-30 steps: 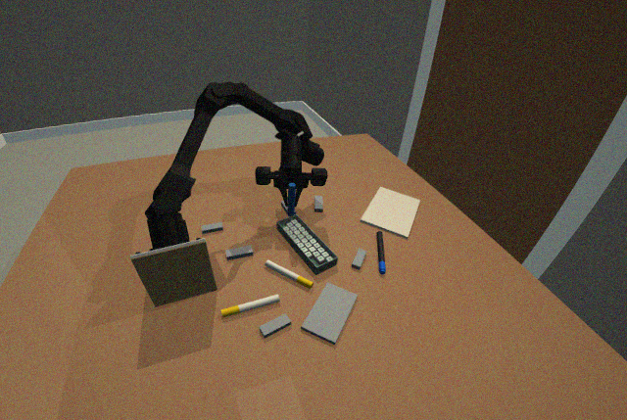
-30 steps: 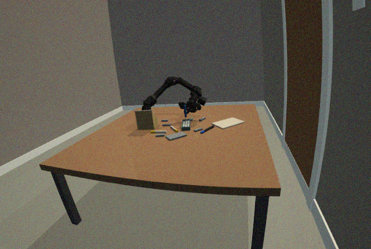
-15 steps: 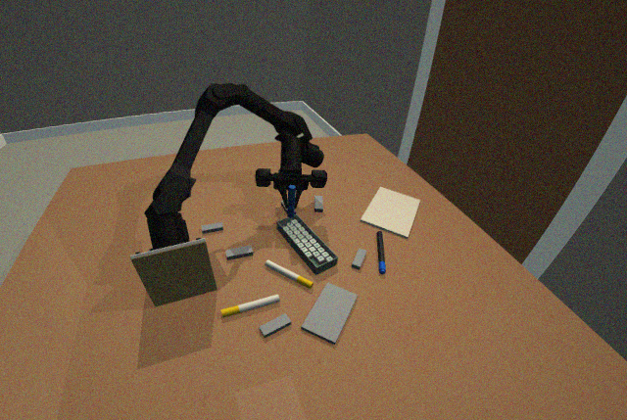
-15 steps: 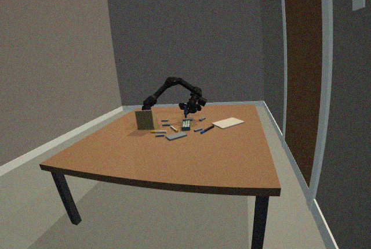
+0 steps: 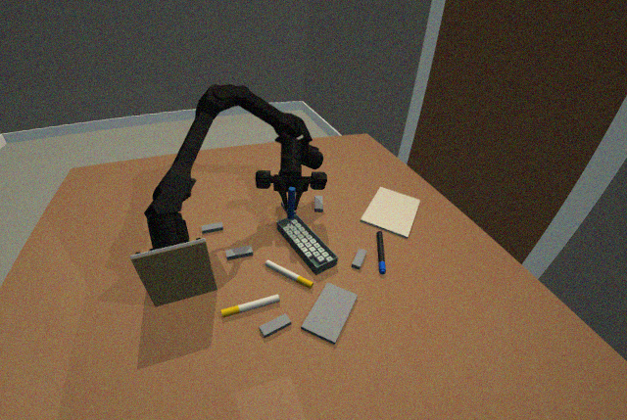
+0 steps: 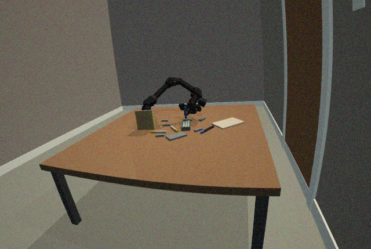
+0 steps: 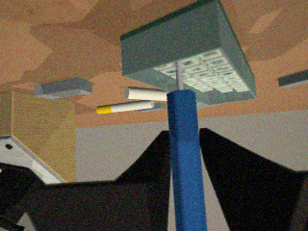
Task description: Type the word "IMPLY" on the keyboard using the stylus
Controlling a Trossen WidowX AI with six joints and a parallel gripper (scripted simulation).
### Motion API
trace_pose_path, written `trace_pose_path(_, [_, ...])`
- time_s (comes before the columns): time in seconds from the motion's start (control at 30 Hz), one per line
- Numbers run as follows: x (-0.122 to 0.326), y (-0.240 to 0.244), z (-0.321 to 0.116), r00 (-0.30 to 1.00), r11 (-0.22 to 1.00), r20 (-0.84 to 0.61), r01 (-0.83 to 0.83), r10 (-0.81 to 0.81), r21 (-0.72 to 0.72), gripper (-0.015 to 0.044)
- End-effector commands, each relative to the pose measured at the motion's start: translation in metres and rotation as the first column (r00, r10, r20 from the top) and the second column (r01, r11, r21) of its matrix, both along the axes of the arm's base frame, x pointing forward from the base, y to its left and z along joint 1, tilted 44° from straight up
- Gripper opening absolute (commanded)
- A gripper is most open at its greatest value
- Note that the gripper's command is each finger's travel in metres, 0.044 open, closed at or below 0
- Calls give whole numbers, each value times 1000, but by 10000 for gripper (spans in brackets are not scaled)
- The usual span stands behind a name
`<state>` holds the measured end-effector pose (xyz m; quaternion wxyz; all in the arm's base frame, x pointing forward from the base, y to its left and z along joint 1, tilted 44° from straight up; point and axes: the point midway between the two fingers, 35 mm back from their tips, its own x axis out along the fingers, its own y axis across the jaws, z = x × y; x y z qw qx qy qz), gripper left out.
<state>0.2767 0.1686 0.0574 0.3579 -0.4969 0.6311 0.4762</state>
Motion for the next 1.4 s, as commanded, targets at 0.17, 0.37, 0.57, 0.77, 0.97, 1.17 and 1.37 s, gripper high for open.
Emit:
trace_pose_path(0.17, [0,0,0,1000,1000,0,6,-6,3,81])
trace_pose_path(0.37, [2,-12,13,1000,1000,0,6,-6,2,81])
trace_pose_path(0.57, [3,-26,26,1000,1000,0,6,-6,1,81])
trace_pose_path(0.77, [3,-26,26,1000,1000,0,6,-6,1,81])
trace_pose_path(0.97, [5,-25,22,1000,1000,0,11,-11,3,12])
trace_pose_path(1.17, [27,-49,-3,1000,1000,3,9,-9,3,0])
trace_pose_path(1.37, [50,-83,-36,1000,1000,5,8,-8,0,0])
